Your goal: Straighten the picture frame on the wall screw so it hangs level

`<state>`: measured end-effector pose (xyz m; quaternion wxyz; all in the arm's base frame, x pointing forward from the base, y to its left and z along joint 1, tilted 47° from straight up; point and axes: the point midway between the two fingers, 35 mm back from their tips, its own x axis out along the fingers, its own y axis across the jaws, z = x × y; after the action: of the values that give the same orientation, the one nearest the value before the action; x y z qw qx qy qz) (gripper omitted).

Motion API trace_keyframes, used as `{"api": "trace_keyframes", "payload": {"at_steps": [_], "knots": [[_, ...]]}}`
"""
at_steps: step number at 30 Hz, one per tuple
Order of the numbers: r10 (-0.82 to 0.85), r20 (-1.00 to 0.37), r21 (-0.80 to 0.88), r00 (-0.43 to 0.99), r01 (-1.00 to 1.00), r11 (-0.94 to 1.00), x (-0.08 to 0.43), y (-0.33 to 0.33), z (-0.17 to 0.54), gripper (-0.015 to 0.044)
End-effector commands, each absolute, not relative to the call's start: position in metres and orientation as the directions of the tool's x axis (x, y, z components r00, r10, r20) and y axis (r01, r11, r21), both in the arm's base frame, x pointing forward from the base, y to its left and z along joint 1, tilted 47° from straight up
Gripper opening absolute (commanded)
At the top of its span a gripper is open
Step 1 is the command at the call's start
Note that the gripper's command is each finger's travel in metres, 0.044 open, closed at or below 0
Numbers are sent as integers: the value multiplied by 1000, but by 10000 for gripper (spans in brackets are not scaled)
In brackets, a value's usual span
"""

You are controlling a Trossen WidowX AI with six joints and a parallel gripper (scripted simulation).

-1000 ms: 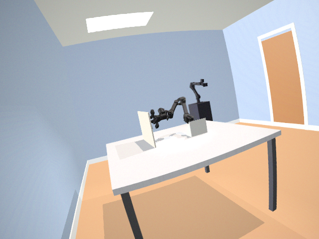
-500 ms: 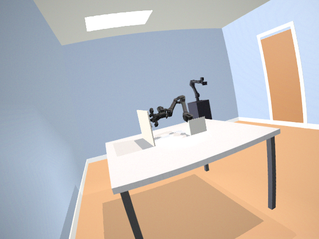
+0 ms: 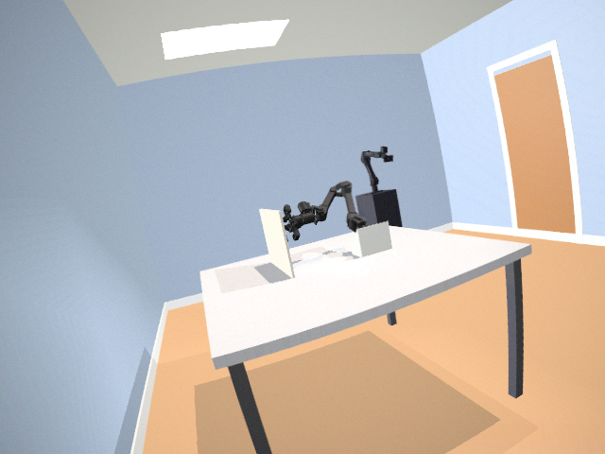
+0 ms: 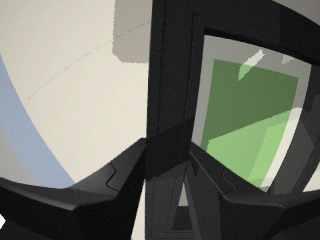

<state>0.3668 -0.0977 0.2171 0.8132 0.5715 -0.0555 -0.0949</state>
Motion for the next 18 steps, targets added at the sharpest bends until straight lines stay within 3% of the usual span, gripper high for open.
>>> {"api": "trace_keyframes", "payload": {"at_steps": [1, 18], "knots": [[-211, -13, 941, 977, 84, 329, 368, -95, 218, 0], [-211, -13, 941, 977, 84, 329, 368, -95, 218, 0]]}}
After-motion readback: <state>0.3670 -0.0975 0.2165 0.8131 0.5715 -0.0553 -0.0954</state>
